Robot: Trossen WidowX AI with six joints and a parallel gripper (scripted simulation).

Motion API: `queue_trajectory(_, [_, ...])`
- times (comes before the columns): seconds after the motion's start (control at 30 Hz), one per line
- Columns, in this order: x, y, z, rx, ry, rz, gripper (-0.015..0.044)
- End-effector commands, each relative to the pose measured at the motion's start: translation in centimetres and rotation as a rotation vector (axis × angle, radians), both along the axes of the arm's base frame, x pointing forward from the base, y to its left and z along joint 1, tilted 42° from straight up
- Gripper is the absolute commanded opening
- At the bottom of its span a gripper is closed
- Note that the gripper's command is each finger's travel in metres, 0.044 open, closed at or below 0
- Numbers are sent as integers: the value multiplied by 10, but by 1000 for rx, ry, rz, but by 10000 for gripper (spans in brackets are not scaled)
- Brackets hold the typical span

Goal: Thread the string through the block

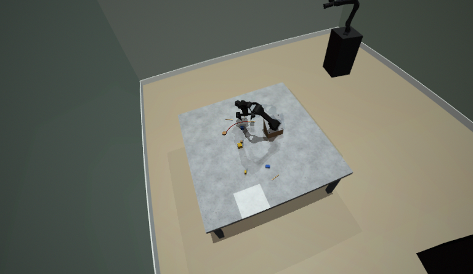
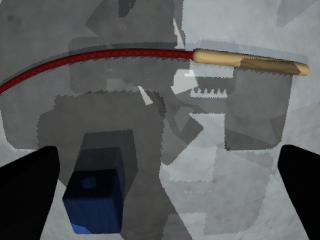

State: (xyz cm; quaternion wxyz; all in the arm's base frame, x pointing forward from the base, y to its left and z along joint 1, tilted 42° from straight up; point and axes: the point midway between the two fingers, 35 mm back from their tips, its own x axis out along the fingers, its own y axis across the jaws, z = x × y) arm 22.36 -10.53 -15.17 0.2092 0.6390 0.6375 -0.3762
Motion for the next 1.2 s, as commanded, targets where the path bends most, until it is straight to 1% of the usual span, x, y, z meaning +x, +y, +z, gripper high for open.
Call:
queue_trajectory(0.0, [-19,-15,-9,-96,593,-683,440])
queue_trajectory(0.43, [-30,-21,-14,-159,1050,-1205,440])
queue_trajectory(1.13, [-30,-21,-14,-160,1061,-1217,440])
queue_trajectory(1.17, [-30,-21,-14,-160,1061,-1217,414])
